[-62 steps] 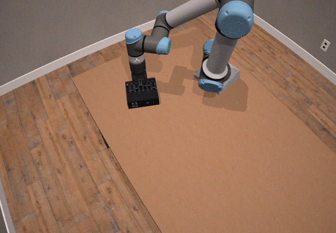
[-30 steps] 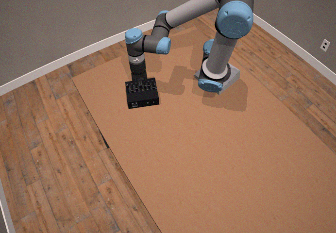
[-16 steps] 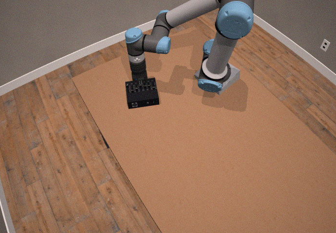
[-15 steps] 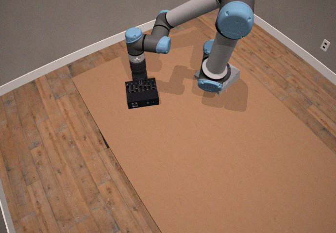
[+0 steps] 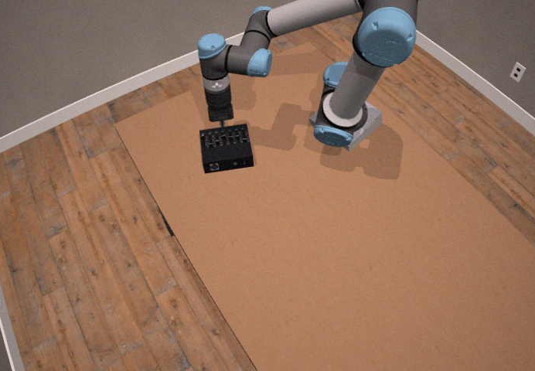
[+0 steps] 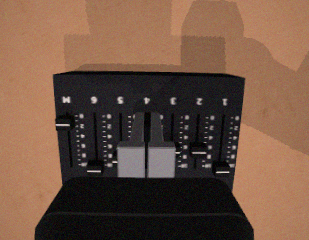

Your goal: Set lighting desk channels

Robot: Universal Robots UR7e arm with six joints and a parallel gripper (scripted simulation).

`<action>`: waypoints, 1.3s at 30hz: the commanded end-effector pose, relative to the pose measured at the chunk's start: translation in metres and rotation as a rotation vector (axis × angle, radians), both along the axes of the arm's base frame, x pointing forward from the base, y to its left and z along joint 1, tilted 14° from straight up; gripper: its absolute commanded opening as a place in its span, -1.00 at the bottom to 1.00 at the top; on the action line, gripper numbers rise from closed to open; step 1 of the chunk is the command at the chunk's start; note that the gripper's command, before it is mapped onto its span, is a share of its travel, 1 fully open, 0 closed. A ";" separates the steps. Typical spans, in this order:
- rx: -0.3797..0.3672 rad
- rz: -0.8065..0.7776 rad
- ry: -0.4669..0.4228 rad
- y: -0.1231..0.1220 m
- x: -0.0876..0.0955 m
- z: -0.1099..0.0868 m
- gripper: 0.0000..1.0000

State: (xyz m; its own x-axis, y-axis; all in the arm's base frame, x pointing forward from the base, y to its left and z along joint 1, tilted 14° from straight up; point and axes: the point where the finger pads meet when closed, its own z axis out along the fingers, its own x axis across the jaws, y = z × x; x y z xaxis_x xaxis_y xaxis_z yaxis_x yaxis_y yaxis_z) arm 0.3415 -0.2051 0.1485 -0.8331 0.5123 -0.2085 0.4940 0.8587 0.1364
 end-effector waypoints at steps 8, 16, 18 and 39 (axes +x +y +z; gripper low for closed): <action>0.002 0.000 0.000 -0.001 -0.001 0.005 -1.00; 0.002 0.000 0.000 -0.001 -0.002 0.006 1.00; 0.002 0.000 0.000 -0.001 -0.002 0.009 1.00; 0.002 0.000 0.000 -0.002 -0.021 0.080 1.00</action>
State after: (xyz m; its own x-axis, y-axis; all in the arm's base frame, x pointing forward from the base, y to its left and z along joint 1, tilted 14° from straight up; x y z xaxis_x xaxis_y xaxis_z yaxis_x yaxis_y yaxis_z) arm 0.3257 -0.2072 0.2146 -0.8316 0.5128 -0.2131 0.4953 0.8585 0.1330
